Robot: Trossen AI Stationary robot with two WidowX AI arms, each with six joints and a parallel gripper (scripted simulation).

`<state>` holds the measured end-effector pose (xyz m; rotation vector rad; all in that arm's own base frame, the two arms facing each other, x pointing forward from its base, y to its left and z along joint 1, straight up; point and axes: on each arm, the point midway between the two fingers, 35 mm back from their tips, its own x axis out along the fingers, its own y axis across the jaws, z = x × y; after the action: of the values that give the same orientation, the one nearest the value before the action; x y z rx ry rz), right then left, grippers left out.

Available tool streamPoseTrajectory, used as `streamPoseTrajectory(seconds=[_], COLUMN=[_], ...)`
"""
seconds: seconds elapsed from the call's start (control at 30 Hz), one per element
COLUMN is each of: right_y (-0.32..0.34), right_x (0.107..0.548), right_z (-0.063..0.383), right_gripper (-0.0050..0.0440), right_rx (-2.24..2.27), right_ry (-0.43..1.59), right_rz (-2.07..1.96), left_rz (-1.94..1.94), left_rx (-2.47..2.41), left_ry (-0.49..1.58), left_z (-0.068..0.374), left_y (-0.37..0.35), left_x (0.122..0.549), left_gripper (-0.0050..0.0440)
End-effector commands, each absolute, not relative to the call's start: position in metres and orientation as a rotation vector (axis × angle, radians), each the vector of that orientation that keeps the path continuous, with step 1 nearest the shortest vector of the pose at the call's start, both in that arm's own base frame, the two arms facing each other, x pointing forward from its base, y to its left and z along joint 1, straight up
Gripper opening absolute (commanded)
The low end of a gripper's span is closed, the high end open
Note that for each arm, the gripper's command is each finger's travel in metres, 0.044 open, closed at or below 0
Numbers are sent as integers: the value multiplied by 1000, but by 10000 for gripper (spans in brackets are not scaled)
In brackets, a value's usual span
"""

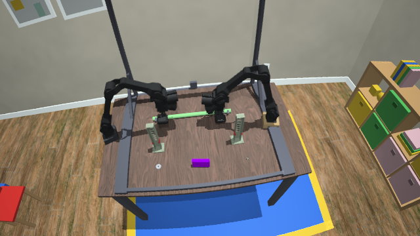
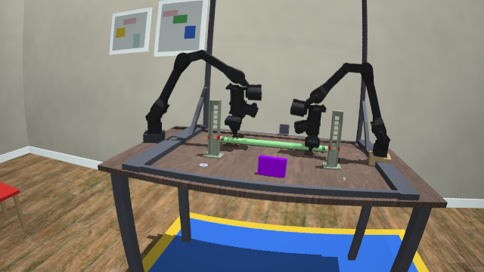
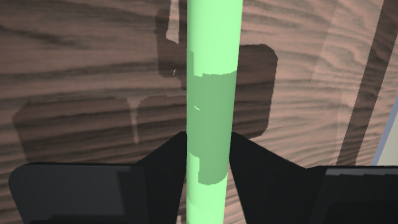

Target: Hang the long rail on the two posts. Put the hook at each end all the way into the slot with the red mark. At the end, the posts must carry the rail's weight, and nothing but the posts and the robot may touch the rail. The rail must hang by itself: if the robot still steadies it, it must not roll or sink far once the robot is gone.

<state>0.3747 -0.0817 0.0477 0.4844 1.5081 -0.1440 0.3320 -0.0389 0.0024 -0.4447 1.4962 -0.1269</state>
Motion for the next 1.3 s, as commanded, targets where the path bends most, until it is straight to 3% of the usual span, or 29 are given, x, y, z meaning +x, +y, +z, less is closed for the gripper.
streamPoseTrajectory(seconds=[0.0,0.43,1.27], right_y=[-75,-36,-41], right_x=[383,398,388], right_z=[53,42,13], right_gripper=[225,225,225], right_rx=[407,4,-29], right_ry=[1533,1574,1603], right_rz=[-221,-635,-653], left_rz=[-136,-136,-136], left_rx=[-443,-443,-443], left_ry=[1478,1478,1478], left_z=[6,6,6], left_y=[-39,-39,-39], left_x=[335,335,335], left_gripper=[-50,-50,-50])
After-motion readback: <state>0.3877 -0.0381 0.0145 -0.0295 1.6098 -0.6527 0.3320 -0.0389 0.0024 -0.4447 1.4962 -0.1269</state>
